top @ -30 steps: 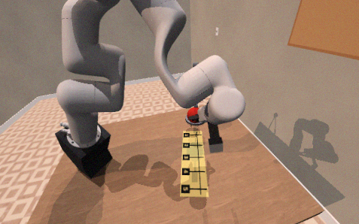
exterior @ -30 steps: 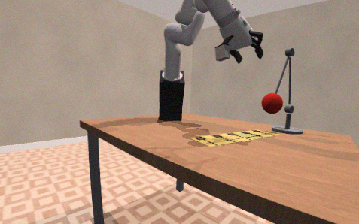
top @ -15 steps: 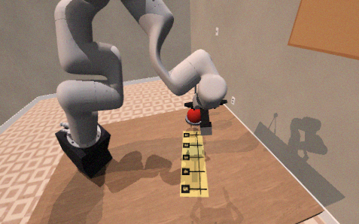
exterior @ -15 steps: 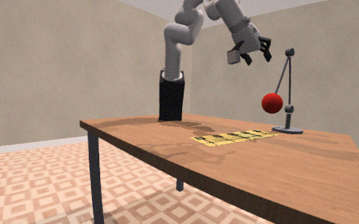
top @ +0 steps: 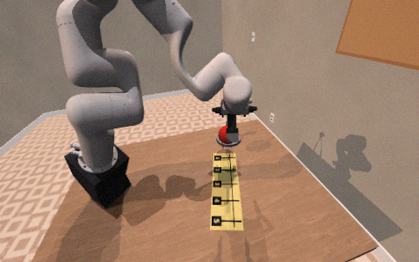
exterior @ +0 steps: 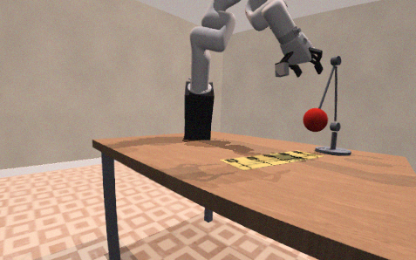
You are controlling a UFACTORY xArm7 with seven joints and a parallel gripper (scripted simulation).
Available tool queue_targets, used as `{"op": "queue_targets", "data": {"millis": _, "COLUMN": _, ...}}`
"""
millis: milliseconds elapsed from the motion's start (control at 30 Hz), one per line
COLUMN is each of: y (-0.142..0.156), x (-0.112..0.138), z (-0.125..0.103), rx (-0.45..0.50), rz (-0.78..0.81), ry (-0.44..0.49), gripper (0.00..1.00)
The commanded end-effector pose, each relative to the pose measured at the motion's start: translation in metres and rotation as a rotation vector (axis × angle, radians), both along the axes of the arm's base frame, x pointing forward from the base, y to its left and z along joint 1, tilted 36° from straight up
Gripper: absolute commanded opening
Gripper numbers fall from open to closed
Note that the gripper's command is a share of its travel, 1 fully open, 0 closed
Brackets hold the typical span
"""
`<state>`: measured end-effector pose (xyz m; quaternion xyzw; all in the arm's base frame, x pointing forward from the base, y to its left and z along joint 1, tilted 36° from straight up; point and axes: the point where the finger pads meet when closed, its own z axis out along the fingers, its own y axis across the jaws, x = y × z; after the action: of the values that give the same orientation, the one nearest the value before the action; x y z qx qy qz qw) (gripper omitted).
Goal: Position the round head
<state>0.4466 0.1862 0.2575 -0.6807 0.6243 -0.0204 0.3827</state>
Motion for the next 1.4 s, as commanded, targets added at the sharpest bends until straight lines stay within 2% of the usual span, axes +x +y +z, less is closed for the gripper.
{"op": "queue_targets", "data": {"millis": 0, "y": 0.026, "x": 0.004, "z": -0.006, "rx": 0.014, "rz": -0.016, "ry": -0.001, "gripper": 1.0}}
{"op": "queue_targets", "data": {"millis": 600, "y": 0.053, "x": -0.007, "z": -0.033, "rx": 0.026, "rz": -0.04, "ry": -0.007, "gripper": 1.0}}
{"op": "queue_targets", "data": {"millis": 1367, "y": 0.077, "x": 0.022, "z": -0.067, "rx": 0.025, "rz": -0.038, "ry": -0.005, "gripper": 1.0}}
